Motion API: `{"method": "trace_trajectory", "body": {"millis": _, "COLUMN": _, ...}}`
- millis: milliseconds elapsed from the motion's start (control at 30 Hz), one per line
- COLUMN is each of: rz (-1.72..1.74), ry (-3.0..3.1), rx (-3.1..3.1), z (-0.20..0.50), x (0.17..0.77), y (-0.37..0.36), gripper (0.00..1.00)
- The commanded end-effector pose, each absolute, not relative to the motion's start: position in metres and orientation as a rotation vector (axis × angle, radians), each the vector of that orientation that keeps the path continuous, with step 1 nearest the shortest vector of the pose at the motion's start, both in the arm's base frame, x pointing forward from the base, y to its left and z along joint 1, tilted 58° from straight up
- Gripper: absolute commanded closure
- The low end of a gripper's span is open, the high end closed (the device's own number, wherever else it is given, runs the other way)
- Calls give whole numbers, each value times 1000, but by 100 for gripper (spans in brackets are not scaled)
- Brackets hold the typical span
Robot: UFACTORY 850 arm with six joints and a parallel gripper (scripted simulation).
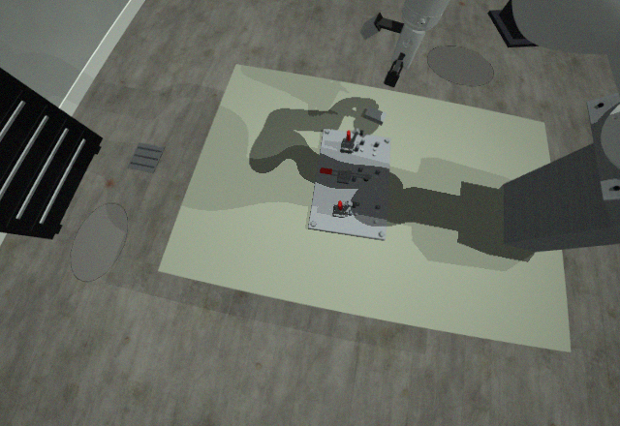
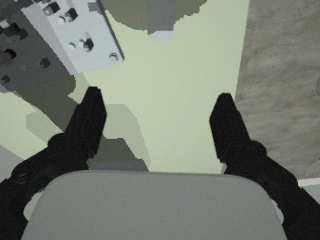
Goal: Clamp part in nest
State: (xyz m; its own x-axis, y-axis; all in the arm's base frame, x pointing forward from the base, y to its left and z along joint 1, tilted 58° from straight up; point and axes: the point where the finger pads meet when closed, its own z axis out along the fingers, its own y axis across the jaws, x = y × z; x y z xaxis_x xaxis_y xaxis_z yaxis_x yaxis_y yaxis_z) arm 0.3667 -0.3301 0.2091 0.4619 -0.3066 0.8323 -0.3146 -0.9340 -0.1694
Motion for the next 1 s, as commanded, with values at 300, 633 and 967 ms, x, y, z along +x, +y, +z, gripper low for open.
{"method": "trace_trajectory", "body": {"millis": 300, "rz": 1522, "ry": -569, "rx": 2678, "z": 209, "x": 366, "y": -330, "gripper": 0}}
{"method": "trace_trajectory", "body": {"millis": 633, "rz": 1522, "ry": -569, "rx": 2678, "z": 208, "x": 369, "y": -331, "gripper": 0}}
{"method": "trace_trajectory", "body": {"millis": 967, "rz": 1522, "ry": -569, "rx": 2678, "z": 200, "x": 382, "y": -334, "gripper": 0}}
